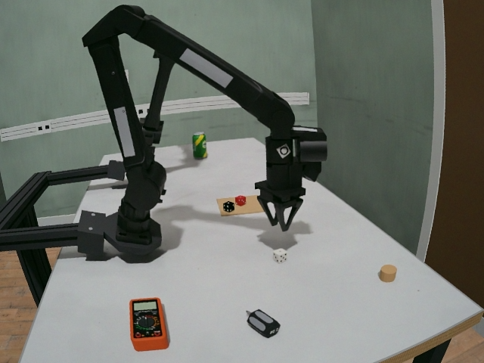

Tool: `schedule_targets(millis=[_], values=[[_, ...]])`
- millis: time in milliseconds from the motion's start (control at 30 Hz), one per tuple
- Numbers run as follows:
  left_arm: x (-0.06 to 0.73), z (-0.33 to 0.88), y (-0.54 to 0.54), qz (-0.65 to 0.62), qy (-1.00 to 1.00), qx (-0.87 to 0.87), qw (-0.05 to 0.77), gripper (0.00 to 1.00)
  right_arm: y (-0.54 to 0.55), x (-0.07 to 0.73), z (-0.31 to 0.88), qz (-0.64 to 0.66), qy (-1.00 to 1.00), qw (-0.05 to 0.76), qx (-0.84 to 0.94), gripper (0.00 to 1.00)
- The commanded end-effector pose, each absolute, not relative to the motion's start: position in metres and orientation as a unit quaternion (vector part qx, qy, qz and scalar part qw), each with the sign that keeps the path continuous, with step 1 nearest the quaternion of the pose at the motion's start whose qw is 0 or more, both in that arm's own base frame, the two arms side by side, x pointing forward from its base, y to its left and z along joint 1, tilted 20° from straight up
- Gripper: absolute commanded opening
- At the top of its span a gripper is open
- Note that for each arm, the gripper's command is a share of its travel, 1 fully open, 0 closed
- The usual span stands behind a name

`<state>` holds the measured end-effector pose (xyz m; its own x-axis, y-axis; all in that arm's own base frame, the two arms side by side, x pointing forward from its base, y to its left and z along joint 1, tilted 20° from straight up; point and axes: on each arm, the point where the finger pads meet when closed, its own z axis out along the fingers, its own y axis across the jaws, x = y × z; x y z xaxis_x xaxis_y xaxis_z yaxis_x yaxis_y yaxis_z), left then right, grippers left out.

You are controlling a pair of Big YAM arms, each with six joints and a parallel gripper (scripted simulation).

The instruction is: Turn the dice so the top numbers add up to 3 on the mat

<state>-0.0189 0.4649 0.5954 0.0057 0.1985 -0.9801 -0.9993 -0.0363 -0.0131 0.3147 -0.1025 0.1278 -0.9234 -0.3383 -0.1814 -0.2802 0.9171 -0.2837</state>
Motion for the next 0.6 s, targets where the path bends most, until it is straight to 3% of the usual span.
schedule_targets(millis=[0, 567], values=[[-0.025, 0.599, 0.459, 0.563, 0.434, -0.459, 0.533, 1.0, -0.106, 0.318, 0.122, -0.127, 0.972, 0.115, -0.16, 0.39], [-0.025, 0.599, 0.459, 0.563, 0.434, -0.459, 0.533, 1.0, -0.111, 0.323, 0.104, -0.127, 0.972, 0.114, -0.159, 0.39]])
